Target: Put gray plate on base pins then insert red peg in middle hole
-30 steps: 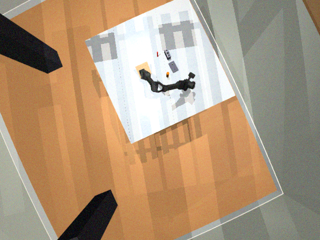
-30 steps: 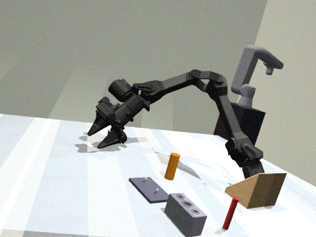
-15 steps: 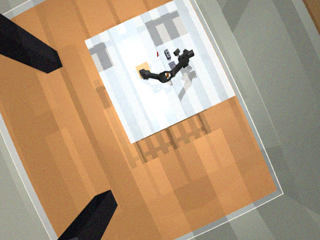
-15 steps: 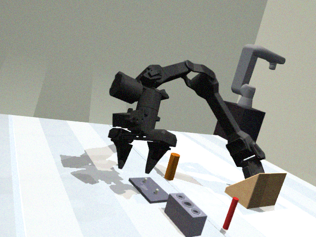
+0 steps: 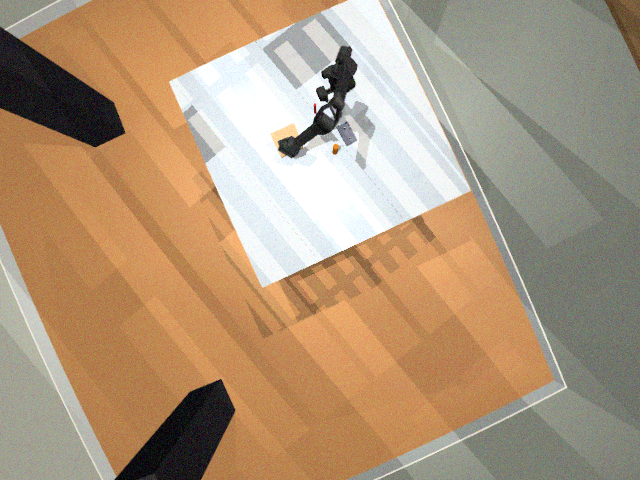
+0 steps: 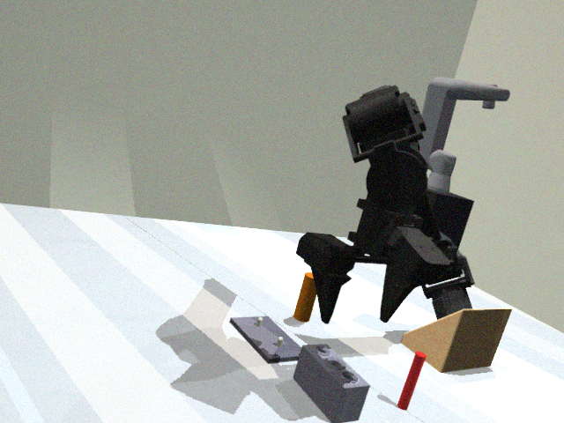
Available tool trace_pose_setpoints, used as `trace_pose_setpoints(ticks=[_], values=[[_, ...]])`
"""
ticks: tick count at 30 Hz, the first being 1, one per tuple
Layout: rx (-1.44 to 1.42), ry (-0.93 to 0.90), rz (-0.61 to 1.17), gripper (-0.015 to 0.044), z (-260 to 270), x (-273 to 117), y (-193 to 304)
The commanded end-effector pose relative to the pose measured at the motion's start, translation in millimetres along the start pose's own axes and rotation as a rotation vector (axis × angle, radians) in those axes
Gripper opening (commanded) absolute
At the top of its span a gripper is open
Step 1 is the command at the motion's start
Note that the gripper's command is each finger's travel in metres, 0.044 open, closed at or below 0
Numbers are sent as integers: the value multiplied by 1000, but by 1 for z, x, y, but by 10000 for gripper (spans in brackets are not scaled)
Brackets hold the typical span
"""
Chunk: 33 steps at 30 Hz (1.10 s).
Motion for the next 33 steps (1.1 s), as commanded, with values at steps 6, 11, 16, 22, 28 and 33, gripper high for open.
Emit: trace_pose_setpoints(ticks=[6, 11, 16, 22, 28, 33], values=[[-5, 3, 6, 440, -5, 32, 5], [-5, 4, 6, 440, -5, 42, 5], [-5, 4, 6, 440, -5, 48, 5], [-5, 4, 6, 440, -6, 58, 5], [-5, 4, 6, 440, -7, 67, 5], [-5, 4, 7, 440, -7, 75, 5]])
Point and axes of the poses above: the point midway between the two fingers, 35 mm back from their tips, its own x axis out along the fingers, its own z axis across the jaws, y = z × x, the point moved 4 cm from there along -x, back along the fingers, and after that the axes turned 6 degrees about x, right-handed, at the moved point
